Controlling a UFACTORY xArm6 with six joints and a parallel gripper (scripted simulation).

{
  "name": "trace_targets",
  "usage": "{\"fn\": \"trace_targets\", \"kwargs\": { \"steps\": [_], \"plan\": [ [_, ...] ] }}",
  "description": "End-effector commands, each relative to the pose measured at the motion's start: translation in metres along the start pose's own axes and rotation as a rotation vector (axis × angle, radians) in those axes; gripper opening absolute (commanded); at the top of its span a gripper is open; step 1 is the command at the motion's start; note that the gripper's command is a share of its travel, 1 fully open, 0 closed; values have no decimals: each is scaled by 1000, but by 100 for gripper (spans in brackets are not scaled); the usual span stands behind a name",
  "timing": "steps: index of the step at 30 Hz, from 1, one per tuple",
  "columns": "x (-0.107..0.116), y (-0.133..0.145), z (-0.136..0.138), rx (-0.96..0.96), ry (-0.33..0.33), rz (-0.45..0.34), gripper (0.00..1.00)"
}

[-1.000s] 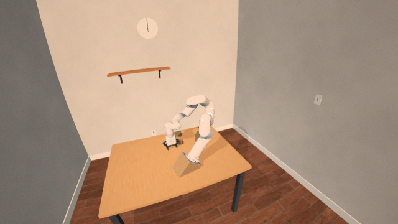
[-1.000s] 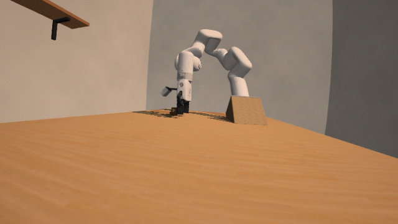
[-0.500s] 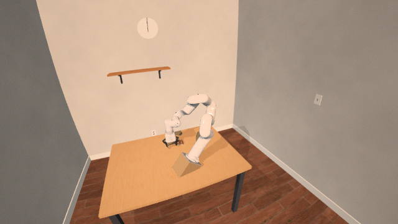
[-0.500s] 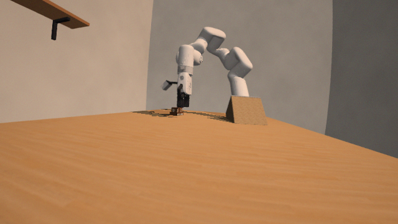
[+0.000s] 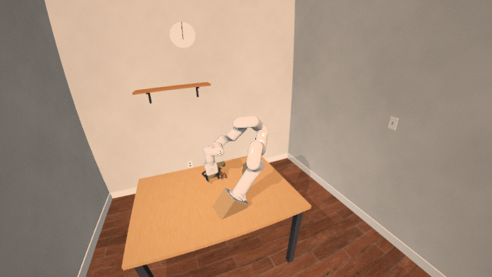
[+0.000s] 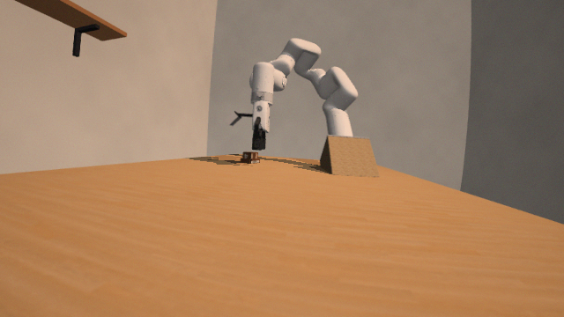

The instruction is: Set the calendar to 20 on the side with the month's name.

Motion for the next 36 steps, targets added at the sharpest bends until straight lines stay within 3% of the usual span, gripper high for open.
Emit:
{"fn": "trace_targets", "kwargs": {
  "steps": [1, 8, 11, 16, 21, 24, 31, 34, 36],
  "plan": [
    [2, -11, 16, 22, -5, 0, 100],
    [2, -13, 20, 187, -5, 0, 100],
    [1, -23, 41, 196, -5, 0, 100],
    [1, -24, 42, 207, -5, 0, 100],
    [1, -26, 45, 363, -5, 1, 100],
    [1, -36, 66, 371, -5, 1, 100],
    [1, -37, 68, 429, -5, 1, 100],
    [1, -38, 70, 539, -5, 1, 100],
    [1, -47, 87, 545, -5, 1, 100]
  ]
}}
Point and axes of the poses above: the point where the finger pads meet when closed, its own x axis back along the fingers, its own z axis across the jaws, y = z × x, the point moved 5 cm from there along x, back along the fingers, and after that the axes turned 3 degrees about x, right-handed, at the moved point
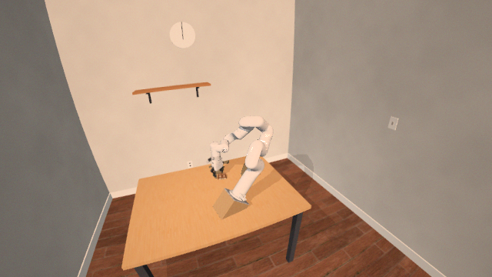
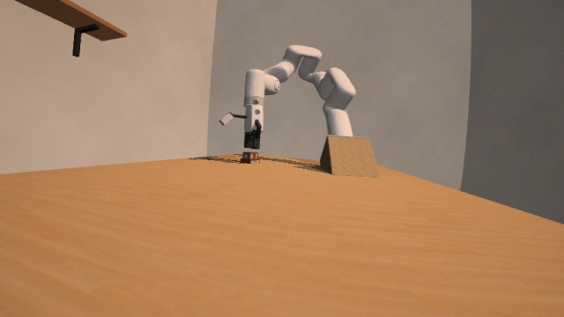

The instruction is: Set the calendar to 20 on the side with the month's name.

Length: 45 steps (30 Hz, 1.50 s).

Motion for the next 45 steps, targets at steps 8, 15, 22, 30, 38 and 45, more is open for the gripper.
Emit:
{"fn": "trace_targets", "kwargs": {
  "steps": [8, 15, 22, 30, 38, 45],
  "plan": [
    [1, -1, 29, 189, -4, 2, 100],
    [1, -1, 53, 231, -4, 2, 100],
    [1, -1, 58, 400, -4, 2, 100],
    [1, 0, 82, 415, -4, 2, 100],
    [1, 0, 109, 580, -4, 3, 100],
    [1, 0, 112, 674, -3, 3, 100]
  ]
}}
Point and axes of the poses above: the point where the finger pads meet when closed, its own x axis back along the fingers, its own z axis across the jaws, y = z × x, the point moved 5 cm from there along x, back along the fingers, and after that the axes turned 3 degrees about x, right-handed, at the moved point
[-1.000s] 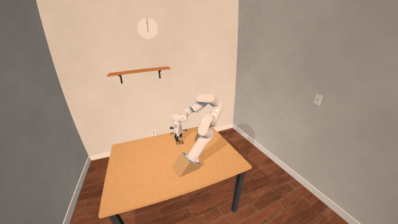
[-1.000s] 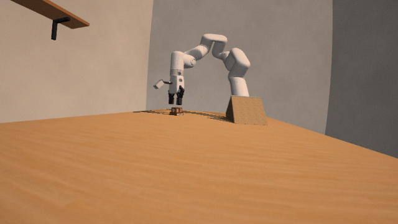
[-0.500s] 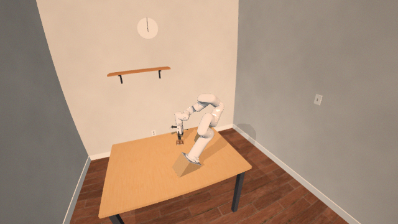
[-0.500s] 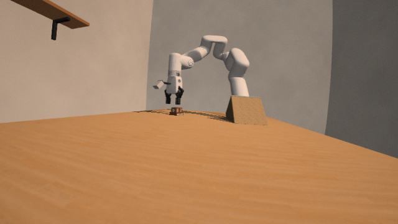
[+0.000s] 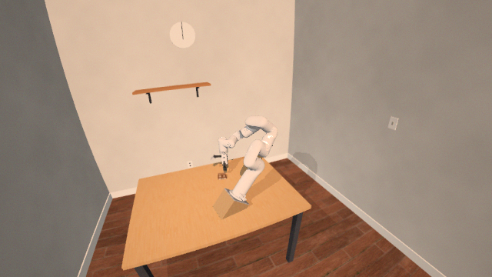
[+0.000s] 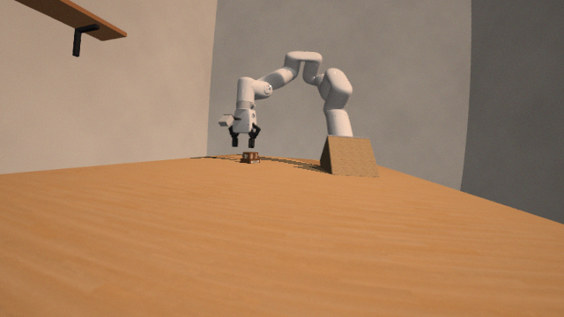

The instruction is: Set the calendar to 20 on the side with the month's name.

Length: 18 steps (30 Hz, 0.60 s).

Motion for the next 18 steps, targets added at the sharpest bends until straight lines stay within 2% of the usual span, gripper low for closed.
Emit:
{"fn": "trace_targets", "kwargs": {
  "steps": [1, 3, 6, 10, 14, 16, 18],
  "plan": [
    [1, 1, 3, 58, -1, 3, 100],
    [1, 2, 5, 133, -1, 3, 100],
    [1, 16, 23, 138, -1, 3, 100],
    [1, 17, 25, 167, 0, 3, 100],
    [1, 19, 28, 307, 0, 3, 100],
    [1, 30, 43, 312, 0, 3, 100],
    [1, 30, 43, 312, 0, 3, 100]
  ]
}}
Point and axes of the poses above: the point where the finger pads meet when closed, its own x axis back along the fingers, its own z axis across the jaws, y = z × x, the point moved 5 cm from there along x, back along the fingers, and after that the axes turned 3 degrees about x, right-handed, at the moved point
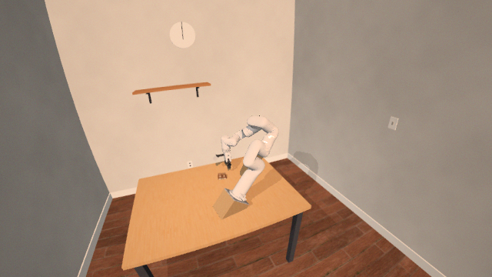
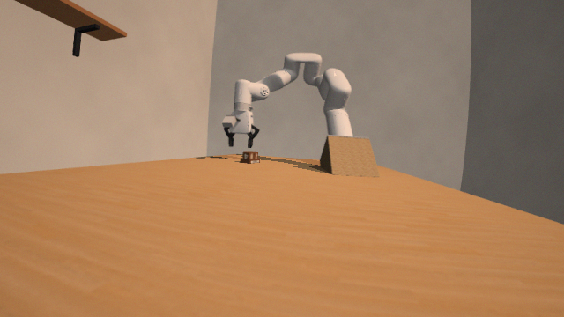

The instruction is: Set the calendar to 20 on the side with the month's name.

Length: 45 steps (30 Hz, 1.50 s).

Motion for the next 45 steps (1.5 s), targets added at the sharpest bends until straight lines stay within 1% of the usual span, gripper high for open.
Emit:
{"fn": "trace_targets", "kwargs": {
  "steps": [1, 8, 15, 17, 24, 45],
  "plan": [
    [2, 12, 11, 29, -1, 6, 100],
    [-3, 13, 12, 29, -1, 6, 100],
    [-21, 12, 12, 29, -1, 6, 100],
    [-21, 12, 12, 29, -1, 6, 100],
    [-36, 12, 12, 29, -1, 6, 100],
    [-37, 12, 12, 29, -1, 6, 100]
  ]
}}
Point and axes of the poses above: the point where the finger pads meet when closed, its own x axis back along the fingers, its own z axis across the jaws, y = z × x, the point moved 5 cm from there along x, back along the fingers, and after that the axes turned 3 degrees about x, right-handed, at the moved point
